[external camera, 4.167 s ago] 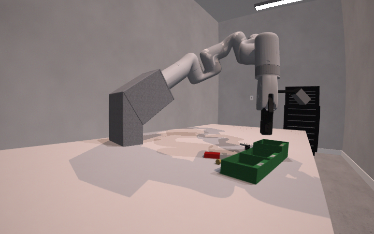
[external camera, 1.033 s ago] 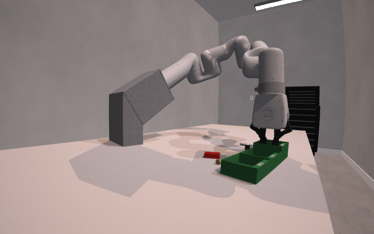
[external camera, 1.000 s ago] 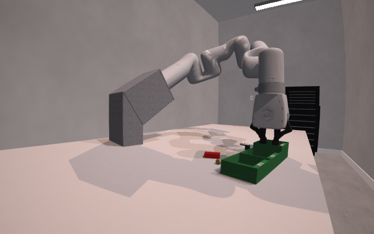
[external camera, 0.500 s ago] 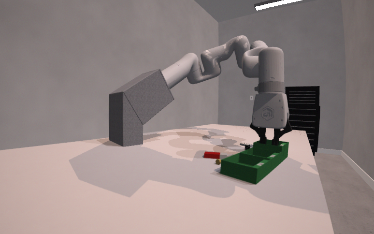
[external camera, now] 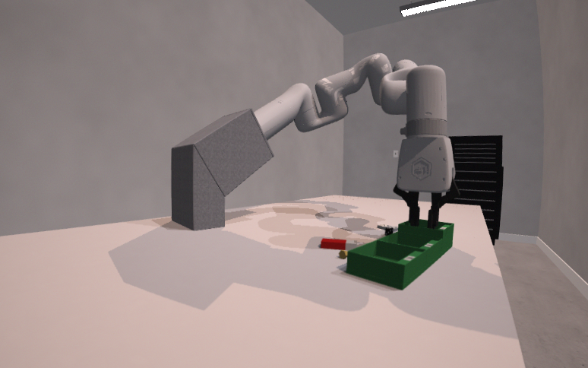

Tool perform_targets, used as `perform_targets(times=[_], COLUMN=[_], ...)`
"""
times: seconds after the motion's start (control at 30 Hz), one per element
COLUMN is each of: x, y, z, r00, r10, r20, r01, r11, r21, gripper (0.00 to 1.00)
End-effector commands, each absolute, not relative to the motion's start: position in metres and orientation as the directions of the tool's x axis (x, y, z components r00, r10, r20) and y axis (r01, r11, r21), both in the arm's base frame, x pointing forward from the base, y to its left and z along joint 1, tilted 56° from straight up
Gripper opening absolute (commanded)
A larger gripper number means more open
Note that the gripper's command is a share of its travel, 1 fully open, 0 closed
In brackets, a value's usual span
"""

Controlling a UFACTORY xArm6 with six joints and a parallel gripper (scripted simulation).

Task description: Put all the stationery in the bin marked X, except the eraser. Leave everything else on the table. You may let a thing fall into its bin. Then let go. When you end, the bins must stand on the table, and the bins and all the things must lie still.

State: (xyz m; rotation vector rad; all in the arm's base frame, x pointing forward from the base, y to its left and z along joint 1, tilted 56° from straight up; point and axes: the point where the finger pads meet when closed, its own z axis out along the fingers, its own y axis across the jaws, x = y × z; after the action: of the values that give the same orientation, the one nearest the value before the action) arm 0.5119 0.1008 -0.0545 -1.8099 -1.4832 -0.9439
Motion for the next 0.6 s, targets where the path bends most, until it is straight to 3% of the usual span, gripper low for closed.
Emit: perform_targets(times=[0.0, 0.53, 0.57], x=[0.512, 0.508, 0.508], y=[0.096, 0.073, 0.07], z=[-0.051, -0.036, -0.033], r00=[0.118, 0.118, 0.118], r10=[0.549, 0.549, 0.549], r20=[0.828, 0.827, 0.827], r01=[0.982, 0.982, 0.982], r11=[-0.19, -0.19, -0.19], r21=[-0.015, -0.015, -0.015], gripper=[0.29, 0.29, 1.0])
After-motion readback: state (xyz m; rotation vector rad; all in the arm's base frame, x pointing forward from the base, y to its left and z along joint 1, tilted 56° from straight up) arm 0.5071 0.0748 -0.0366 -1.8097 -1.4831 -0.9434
